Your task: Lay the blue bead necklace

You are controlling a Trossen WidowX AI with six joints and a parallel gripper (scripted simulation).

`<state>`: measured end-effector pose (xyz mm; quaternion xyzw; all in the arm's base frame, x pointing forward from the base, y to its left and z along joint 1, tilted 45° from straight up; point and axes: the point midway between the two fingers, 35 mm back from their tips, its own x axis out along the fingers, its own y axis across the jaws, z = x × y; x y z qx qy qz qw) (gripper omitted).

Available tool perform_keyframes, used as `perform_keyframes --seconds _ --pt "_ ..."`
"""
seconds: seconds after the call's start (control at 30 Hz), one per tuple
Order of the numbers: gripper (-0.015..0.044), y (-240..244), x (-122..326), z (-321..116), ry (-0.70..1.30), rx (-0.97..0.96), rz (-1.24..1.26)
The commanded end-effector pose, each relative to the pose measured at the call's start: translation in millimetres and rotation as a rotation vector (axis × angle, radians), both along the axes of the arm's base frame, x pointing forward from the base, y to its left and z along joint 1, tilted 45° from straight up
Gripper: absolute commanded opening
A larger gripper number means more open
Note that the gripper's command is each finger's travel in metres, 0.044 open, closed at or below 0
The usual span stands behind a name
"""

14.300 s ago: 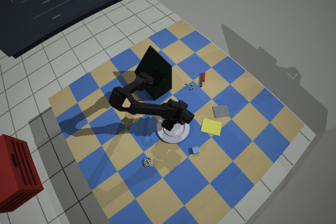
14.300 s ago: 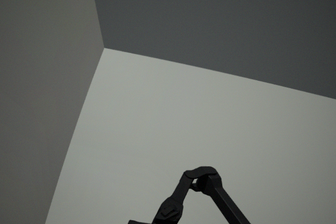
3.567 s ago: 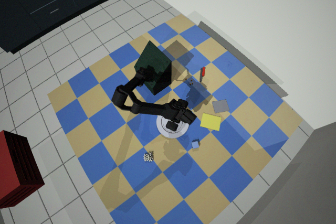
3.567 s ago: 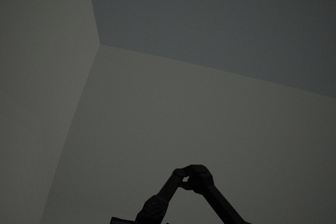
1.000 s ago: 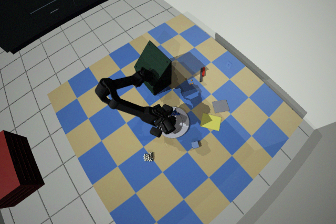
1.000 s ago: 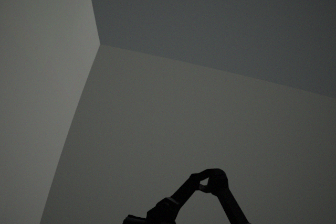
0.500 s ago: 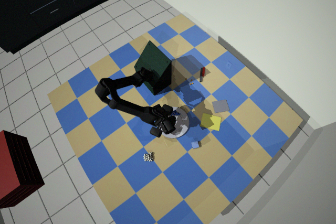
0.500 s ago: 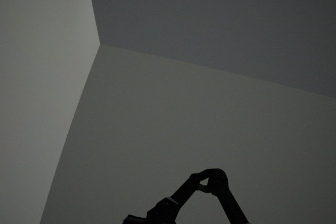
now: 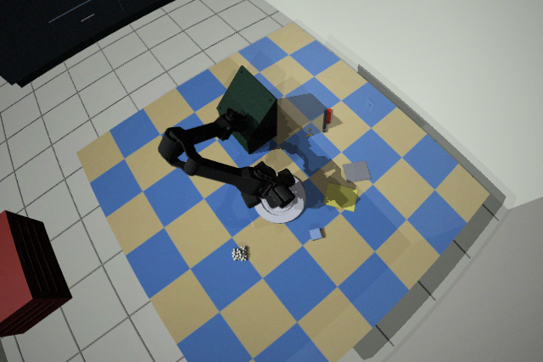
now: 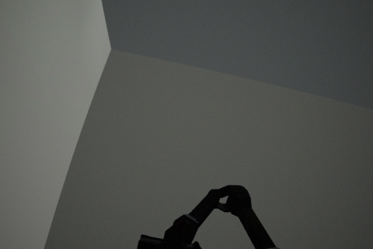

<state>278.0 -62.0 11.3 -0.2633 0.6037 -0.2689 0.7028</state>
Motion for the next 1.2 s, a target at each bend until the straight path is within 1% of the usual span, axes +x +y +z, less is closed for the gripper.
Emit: perform_keyframes --seconds 0.0,0.17,0.23,0.63,0.8,0.83,1.17 --pt "0.0340 21 -6 -8 -0.291 0.057 -0.299" --pt "0.0307 39 -13 -15 -0.563 0.100 -0.574" --pt "0.0293 43 -15 -16 -0.635 0.111 -0.646" --pt "0.0213 43 -15 -16 -0.644 0.112 -0.655" --pt "0.0180 33 -13 -27 -0.645 0.112 -0.655" --pt "0.0188 39 -12 -21 -0.651 0.117 -0.656" --pt "0.0121 31 -11 -29 -0.648 0.115 -0.655"
